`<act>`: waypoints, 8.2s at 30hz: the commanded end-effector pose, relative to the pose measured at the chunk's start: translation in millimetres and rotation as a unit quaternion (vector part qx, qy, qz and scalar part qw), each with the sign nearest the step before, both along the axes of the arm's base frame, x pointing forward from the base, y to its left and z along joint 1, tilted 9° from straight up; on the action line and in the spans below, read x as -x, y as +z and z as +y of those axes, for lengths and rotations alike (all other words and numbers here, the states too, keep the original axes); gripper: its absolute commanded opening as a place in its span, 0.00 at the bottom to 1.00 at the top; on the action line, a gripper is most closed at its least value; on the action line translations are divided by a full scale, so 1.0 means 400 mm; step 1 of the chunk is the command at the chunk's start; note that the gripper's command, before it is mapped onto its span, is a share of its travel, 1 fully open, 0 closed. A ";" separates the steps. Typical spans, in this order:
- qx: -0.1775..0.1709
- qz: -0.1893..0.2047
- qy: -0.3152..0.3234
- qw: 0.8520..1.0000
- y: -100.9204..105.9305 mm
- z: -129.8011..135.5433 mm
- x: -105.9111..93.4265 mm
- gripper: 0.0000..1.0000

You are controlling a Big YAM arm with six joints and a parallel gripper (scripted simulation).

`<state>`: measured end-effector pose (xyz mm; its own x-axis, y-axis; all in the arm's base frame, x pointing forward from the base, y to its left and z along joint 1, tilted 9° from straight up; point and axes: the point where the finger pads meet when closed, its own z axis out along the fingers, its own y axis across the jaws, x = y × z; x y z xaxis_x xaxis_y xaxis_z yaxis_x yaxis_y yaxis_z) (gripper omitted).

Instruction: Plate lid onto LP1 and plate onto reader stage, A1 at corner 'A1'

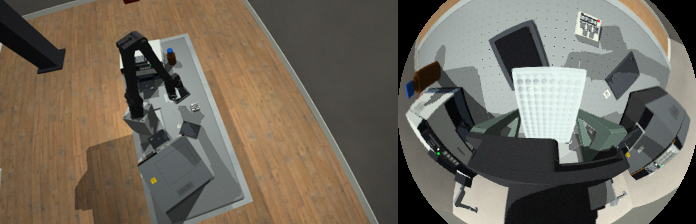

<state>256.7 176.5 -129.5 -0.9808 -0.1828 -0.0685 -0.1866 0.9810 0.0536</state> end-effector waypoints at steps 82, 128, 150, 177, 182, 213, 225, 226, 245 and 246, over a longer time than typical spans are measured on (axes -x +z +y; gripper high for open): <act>0.001 0.009 0.073 0.997 0.038 -0.510 -0.033 0.86; -0.015 0.006 0.102 0.995 0.056 -0.742 0.130 0.86; -0.024 -0.013 0.130 0.991 0.063 -0.826 0.232 0.86; -0.018 -0.029 0.138 0.990 0.078 -0.900 0.378 0.86; -0.016 -0.029 0.139 0.990 0.071 -0.886 0.371 0.86; -0.016 -0.027 0.123 0.992 0.049 -0.895 0.365 0.86; -0.014 -0.027 0.134 0.990 0.047 -0.893 0.366 0.86; -0.015 -0.027 0.134 0.990 0.048 -0.893 0.366 0.86; -0.020 -0.024 0.123 0.992 0.015 -0.877 0.375 0.86; -0.020 -0.024 0.122 0.992 0.013 -0.878 0.375 0.86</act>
<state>102.4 -167.9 -121.7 -0.9017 -0.4130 -0.1277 -0.4252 0.9006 0.0900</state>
